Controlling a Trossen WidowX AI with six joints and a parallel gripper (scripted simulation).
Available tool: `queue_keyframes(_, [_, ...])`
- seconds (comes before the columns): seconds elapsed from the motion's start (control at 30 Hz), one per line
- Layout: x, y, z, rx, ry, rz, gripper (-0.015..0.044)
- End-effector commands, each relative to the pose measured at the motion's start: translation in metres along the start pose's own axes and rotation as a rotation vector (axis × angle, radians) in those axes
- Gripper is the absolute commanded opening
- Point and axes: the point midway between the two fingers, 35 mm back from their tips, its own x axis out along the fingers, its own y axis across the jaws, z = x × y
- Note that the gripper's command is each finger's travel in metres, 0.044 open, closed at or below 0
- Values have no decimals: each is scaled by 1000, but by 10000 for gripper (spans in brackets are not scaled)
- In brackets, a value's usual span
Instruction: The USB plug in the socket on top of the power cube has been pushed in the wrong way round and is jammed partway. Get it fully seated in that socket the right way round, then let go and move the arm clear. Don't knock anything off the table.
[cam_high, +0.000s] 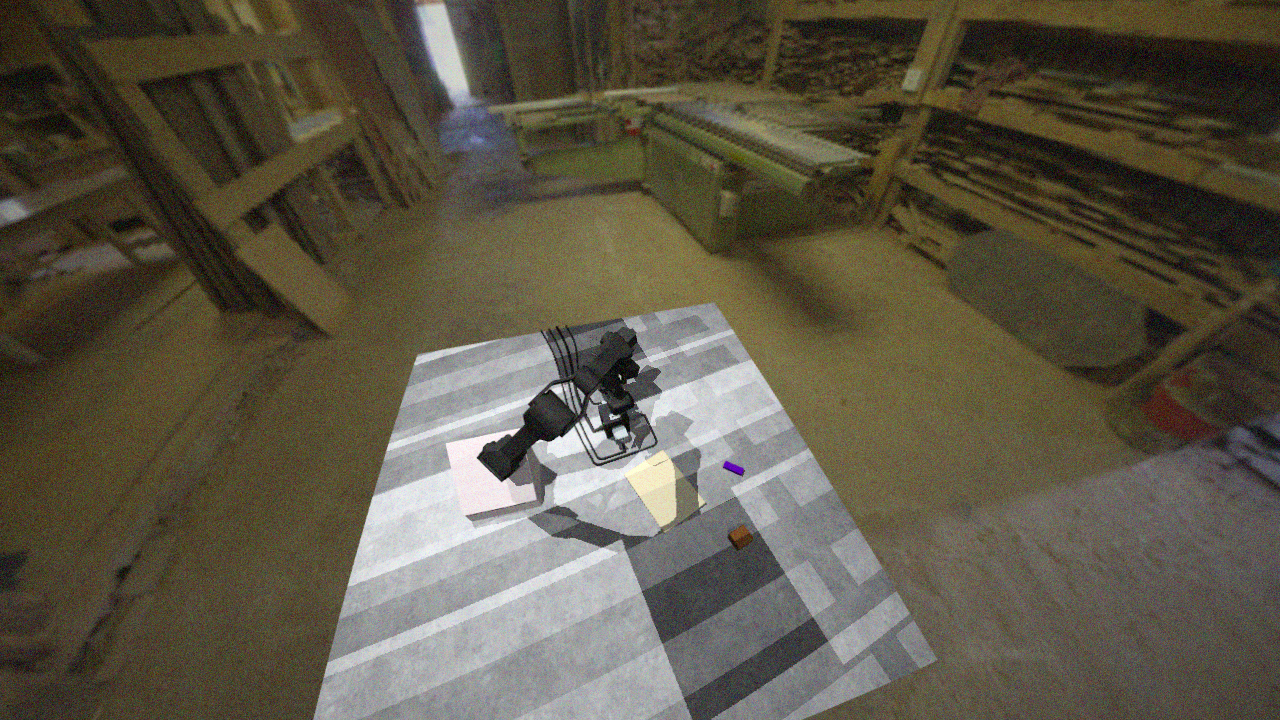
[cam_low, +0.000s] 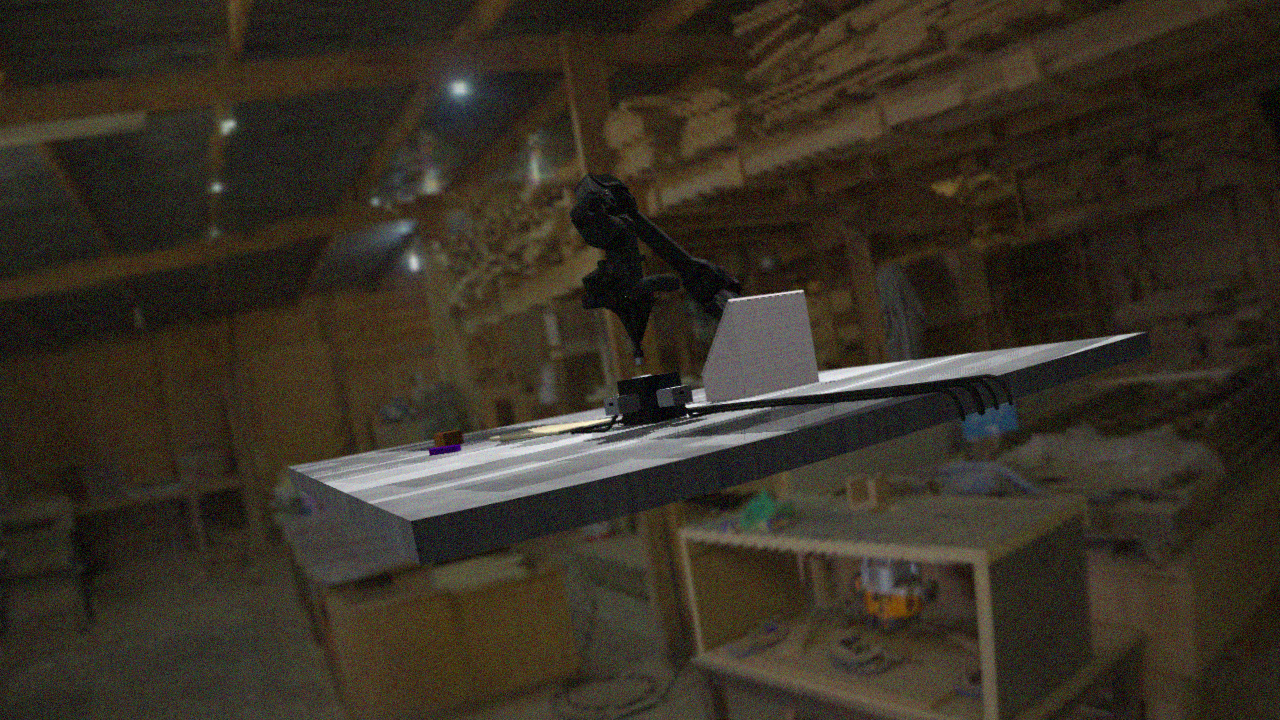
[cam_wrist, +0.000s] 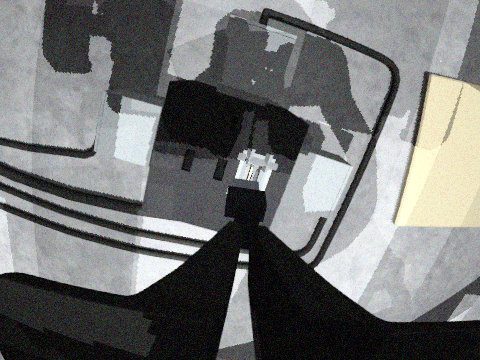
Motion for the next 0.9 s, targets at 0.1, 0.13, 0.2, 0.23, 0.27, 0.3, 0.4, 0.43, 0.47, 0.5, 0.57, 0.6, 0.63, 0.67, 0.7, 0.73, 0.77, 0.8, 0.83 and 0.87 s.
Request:
queue_keyframes(0.1, [0,0,0,-192,0,1,0])
queue_keyframes(0.13, [0,0,0,-218,0,1,0])
queue_keyframes(0.2, [0,0,0,-271,0,1,0])
queue_keyframes(0.23, [0,0,0,-297,0,1,0])
queue_keyframes(0.27, [0,0,0,-323,0,1,0])
queue_keyframes(0.3, [0,0,0,-349,0,1,0])
queue_keyframes(0.4, [0,0,0,-428,0,1,0])
queue_keyframes(0.43, [0,0,0,-454,0,1,0])
queue_keyframes(0.47, [0,0,0,-480,0,1,0])
queue_keyframes(0.5, [0,0,0,-506,0,1,0])
queue_keyframes(0.57, [0,0,0,-559,0,1,0])
queue_keyframes(0.6, [0,0,0,-585,0,1,0])
queue_keyframes(0.63, [0,0,0,-611,0,1,0])
queue_keyframes(0.67, [0,0,0,-637,0,1,0])
queue_keyframes(0.7, [0,0,0,-663,0,1,0])
queue_keyframes(0.73, [0,0,0,-690,0,1,0])
queue_keyframes(0.77, [0,0,0,-716,0,1,0])
queue_keyframes(0.8, [0,0,0,-742,0,1,0])
queue_keyframes(0.83, [0,0,0,-768,0,1,0])
queue_keyframes(0.87, [0,0,0,-794,0,1,0])
